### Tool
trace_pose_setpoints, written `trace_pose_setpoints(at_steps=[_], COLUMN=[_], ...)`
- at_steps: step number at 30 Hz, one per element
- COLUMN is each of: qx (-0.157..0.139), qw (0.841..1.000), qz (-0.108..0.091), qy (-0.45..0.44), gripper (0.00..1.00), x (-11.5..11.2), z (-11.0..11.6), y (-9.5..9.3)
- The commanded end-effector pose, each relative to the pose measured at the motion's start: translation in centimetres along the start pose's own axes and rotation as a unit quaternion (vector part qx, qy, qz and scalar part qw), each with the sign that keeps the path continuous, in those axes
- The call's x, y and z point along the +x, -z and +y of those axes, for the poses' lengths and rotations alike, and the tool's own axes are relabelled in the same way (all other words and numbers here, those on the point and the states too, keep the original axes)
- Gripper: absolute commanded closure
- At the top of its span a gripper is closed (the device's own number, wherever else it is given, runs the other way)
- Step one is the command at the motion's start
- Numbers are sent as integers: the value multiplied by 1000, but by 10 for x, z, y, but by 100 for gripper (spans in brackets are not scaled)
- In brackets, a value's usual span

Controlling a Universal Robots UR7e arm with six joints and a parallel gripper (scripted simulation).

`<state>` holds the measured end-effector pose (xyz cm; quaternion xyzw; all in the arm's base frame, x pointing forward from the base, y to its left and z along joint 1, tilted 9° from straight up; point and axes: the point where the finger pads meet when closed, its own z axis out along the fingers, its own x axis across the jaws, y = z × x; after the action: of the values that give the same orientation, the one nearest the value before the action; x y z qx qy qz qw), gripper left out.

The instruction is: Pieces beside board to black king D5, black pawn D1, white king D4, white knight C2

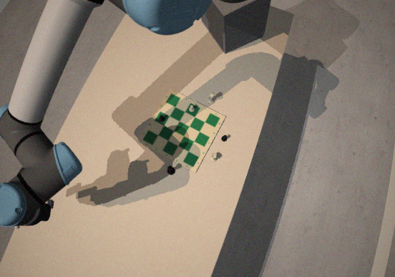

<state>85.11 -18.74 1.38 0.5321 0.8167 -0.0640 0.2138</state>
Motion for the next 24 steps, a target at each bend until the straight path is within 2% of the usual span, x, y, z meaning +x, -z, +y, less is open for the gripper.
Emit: trace_pose_setpoints(at_steps=[1,6,9,12,14,15,20,21,23,24], qx=[54,88,88,125,125,138,165,178,178,192], qw=[998,995,995,990,990,988,983,980,980,977], qz=[24,37,37,53,53,58,69,75,75,80], qy=[-13,-21,-21,-30,-30,-33,-39,-43,-43,-46], gripper=[0,0,0,0,0,0,0,0,0,0], x=[30,48,48,68,68,75,90,97,97,105], z=[-7,-13,-13,-18,-18,-21,-25,-27,-27,-29], y=[-1,-1,-1,-1,-1,-1,-2,-2,-2,-2])
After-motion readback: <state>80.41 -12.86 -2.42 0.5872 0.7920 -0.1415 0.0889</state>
